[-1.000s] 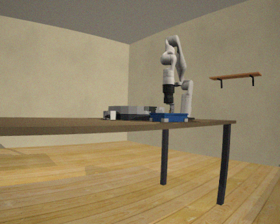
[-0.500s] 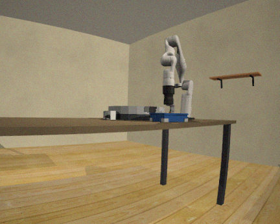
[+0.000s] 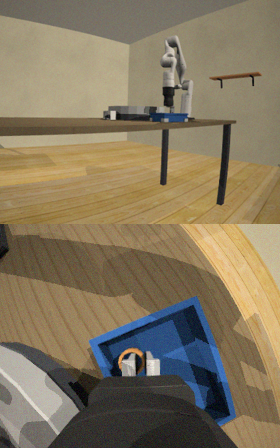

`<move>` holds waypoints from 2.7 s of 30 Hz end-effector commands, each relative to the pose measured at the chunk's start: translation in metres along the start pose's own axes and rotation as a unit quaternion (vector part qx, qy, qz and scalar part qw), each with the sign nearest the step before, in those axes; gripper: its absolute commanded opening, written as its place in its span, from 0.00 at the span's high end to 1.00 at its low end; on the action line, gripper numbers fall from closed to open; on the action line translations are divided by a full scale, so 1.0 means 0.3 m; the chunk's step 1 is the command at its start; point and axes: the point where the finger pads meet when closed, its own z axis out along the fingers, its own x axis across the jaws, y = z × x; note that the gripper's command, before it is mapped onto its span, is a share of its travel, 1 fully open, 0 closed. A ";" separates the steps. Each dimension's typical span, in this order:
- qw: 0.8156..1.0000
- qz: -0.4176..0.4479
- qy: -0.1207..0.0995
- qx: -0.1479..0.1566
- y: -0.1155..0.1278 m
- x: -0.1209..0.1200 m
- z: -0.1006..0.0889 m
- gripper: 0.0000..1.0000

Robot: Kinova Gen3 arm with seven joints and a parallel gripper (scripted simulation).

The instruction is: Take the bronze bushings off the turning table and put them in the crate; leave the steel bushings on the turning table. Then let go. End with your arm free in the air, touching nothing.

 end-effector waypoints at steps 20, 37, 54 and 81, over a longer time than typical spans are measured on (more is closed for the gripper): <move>1.000 0.000 0.001 0.000 0.001 0.002 0.027 1.00; 1.000 0.000 0.001 0.000 0.001 0.002 0.055 1.00; 1.000 0.000 0.000 0.000 0.001 0.002 0.066 1.00; 1.000 0.000 0.000 0.000 0.001 0.002 0.066 0.58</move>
